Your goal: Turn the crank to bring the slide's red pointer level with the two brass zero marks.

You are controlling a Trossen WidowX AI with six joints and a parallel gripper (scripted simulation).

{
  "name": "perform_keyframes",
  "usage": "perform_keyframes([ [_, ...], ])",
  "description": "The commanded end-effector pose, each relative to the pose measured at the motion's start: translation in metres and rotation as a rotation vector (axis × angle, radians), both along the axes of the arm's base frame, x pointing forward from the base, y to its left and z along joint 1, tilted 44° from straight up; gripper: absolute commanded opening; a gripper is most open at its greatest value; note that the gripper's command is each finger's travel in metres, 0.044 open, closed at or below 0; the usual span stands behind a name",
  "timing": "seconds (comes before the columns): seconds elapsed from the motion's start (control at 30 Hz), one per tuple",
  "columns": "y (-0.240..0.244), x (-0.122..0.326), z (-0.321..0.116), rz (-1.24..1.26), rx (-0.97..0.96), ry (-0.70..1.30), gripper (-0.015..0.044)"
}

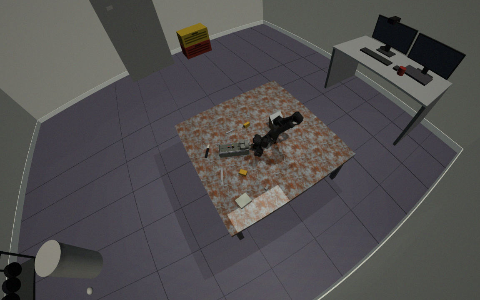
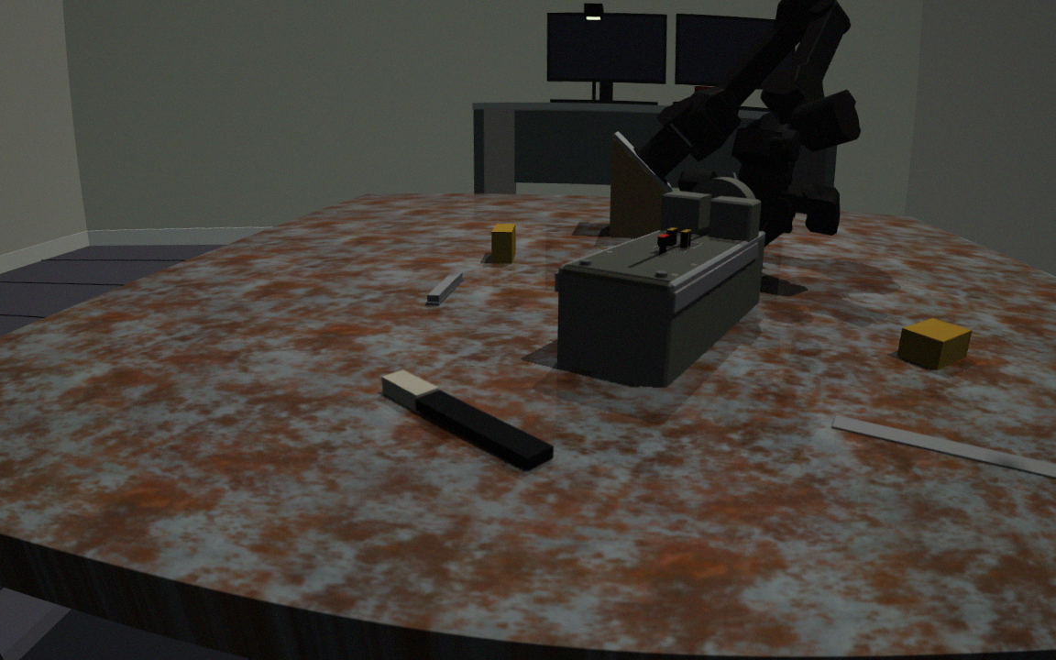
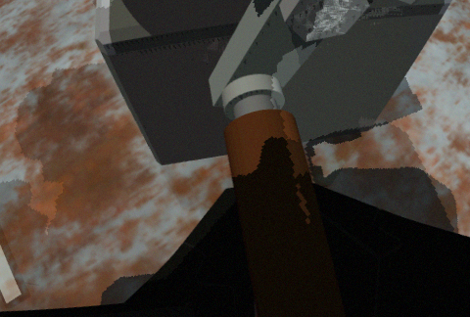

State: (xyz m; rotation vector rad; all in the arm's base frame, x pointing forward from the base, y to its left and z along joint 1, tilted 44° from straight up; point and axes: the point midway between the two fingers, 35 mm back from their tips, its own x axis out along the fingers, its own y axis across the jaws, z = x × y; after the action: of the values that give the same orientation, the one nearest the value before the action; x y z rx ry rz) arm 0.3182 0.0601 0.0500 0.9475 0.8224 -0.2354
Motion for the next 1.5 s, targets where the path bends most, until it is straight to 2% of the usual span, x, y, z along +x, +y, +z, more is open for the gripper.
perform_keyframes([
  [0.0, 0.0024, 0.0036, 0.0082, 0.004, 0.011, -0.024, 0.0000],
  [1.47, 0.0016, 0.0049, 0.0162, 0.004, 0.011, -0.024, 0.0000],
])
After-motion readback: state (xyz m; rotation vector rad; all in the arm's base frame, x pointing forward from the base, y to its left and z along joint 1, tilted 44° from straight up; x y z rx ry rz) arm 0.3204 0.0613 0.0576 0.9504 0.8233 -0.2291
